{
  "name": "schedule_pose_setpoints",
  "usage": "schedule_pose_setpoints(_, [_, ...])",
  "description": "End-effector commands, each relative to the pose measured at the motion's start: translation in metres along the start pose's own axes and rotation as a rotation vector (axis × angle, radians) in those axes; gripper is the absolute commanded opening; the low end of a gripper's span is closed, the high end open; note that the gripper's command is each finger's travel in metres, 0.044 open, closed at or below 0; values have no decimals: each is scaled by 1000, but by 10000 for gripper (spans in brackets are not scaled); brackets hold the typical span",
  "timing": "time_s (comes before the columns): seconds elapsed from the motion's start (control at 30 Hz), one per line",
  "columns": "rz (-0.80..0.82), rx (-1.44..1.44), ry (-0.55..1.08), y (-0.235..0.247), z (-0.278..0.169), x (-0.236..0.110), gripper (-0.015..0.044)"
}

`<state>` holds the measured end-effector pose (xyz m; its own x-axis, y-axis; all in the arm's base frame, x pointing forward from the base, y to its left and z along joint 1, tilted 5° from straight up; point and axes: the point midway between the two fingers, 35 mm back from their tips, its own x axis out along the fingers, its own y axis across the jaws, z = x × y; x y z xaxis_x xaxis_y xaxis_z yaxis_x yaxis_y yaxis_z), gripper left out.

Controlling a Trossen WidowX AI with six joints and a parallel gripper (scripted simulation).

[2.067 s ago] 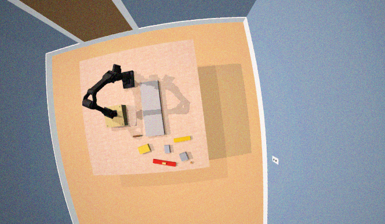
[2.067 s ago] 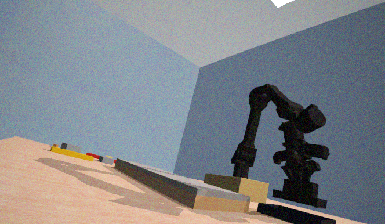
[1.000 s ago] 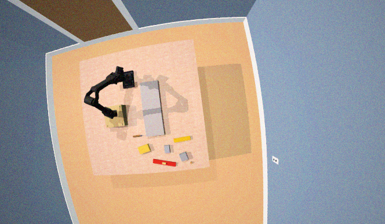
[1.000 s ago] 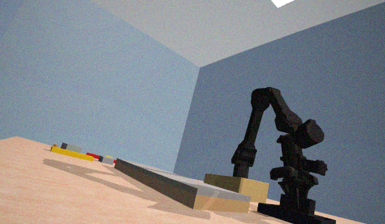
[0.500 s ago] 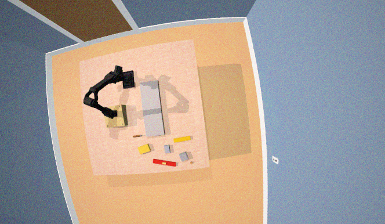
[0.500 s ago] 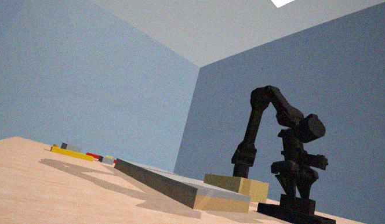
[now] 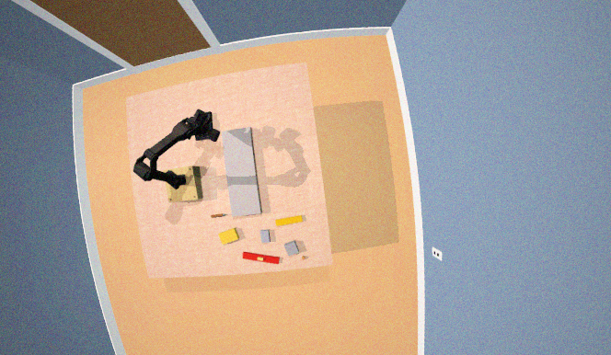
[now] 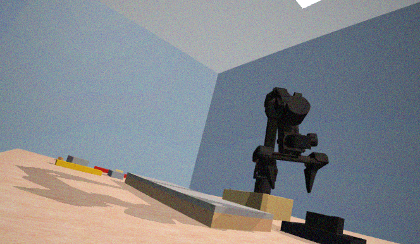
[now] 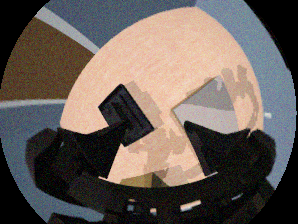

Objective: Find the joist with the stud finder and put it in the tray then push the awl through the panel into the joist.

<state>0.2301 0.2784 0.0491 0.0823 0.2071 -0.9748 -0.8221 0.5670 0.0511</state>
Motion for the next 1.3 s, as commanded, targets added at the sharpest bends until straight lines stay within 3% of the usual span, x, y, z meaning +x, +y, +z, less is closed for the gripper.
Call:
schedule_pose_setpoints(0.0, [-46, 357, -5, -58, -16, -6, 440])
schedule_pose_setpoints(0.27, [-148, 1185, -63, -175, -81, -24, 440])
schedule_pose_setpoints(0.6, [-233, 2245, -172, -266, -216, -55, 440])
schedule_pose_setpoints(0.83, [-277, 2983, -304, -283, -325, -78, 440])
schedule_pose_setpoints(1.1, [-299, 3813, -553, -255, -442, -100, 440])
schedule_pose_setpoints(1.27, [-297, 3965, -618, -245, -462, -103, 440])
